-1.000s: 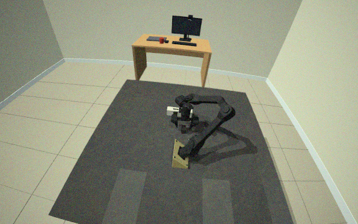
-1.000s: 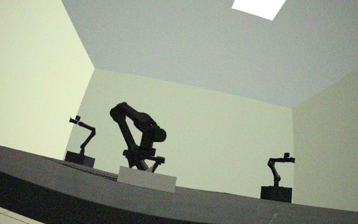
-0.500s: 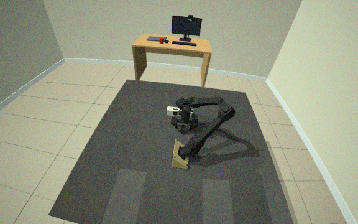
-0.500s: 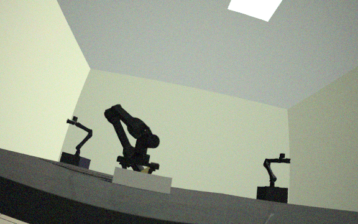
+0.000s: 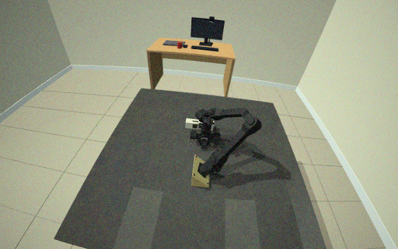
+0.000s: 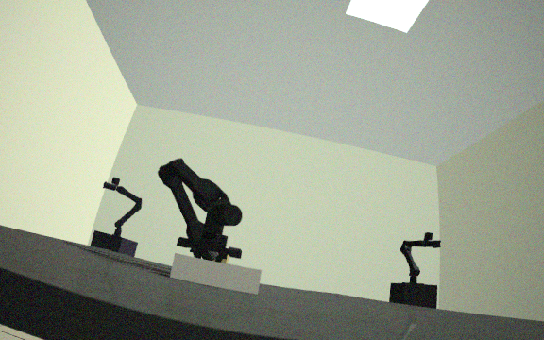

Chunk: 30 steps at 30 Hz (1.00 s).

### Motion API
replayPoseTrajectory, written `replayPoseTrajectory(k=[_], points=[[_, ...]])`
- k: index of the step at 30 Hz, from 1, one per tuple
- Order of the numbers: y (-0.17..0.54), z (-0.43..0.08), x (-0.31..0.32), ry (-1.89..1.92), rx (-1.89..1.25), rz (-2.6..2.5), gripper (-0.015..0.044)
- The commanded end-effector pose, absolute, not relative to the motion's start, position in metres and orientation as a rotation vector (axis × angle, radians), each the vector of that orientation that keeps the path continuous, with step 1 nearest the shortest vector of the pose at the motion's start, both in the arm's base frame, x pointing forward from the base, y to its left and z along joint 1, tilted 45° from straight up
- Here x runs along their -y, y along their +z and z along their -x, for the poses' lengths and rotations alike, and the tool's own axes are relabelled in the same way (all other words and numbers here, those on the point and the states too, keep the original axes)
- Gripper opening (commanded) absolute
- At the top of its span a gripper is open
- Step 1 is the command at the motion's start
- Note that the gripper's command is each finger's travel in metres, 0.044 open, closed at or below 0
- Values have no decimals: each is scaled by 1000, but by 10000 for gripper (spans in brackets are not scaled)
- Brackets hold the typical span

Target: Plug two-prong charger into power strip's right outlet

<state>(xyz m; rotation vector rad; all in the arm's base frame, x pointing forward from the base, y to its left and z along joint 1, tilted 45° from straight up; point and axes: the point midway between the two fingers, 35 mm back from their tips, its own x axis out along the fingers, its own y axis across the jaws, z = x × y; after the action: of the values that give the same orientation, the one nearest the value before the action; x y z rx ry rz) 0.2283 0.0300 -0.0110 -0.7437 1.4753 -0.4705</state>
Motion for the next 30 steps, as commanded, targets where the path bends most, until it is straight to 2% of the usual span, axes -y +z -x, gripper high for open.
replayPoseTrajectory(k=[1,5,8,9,21,30], points=[[-11,-228,-30,-471,-1476,743,112],[-11,-228,-30,-471,-1476,743,85],[-8,-228,-33,-470,-1476,743,6],[-6,-228,-35,-470,-1476,743,0],[29,-219,-69,-470,-1477,751,0],[18,-234,-66,-473,-1474,741,0]])
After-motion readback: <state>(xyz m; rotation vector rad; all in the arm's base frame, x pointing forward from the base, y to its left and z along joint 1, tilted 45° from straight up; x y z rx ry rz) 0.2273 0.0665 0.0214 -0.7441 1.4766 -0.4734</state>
